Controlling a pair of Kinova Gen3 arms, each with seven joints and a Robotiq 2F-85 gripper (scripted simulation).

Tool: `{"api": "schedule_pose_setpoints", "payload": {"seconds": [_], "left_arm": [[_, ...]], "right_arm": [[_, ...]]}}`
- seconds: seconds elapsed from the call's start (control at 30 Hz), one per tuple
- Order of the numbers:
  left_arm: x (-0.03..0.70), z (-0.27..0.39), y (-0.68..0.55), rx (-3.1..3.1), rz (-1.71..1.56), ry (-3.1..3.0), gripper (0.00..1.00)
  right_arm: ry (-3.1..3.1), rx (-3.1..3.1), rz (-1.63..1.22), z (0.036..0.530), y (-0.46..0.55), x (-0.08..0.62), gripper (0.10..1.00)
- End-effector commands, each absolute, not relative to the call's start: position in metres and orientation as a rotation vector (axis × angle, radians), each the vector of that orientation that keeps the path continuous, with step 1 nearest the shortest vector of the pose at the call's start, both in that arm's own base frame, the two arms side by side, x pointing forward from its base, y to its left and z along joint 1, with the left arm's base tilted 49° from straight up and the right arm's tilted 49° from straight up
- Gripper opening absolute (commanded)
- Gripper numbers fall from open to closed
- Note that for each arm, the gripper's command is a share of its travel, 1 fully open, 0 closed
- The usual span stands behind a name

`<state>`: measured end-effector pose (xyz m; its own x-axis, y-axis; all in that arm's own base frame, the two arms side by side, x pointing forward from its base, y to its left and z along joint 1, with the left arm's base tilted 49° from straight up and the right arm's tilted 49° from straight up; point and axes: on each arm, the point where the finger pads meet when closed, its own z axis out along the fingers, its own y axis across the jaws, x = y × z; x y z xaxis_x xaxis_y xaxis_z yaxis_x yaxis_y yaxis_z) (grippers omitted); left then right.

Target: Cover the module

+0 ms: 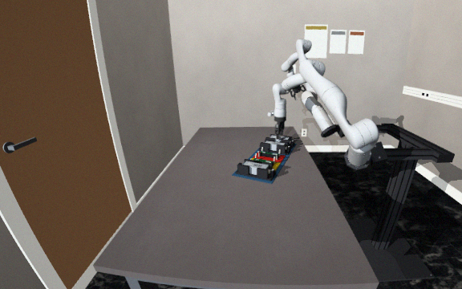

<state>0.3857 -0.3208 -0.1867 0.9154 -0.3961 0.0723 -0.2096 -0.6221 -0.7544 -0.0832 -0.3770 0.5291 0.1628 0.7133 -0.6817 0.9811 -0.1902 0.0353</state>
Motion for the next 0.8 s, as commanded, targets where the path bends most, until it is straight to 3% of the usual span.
{"api": "schedule_pose_setpoints", "payload": {"seconds": [0.0,0.77], "left_arm": [[0.3867,-0.1872,-0.3200,-2.258,-0.295,0.434,0.999],[0.3899,-0.1933,-0.3146,-2.259,-0.296,0.433,0.999]], "right_arm": [[1.600,1.969,-0.743,0.5296,-0.3768,-0.0835,0.999],[1.600,1.969,-0.743,0.5296,-0.3768,-0.0835,0.999]]}}
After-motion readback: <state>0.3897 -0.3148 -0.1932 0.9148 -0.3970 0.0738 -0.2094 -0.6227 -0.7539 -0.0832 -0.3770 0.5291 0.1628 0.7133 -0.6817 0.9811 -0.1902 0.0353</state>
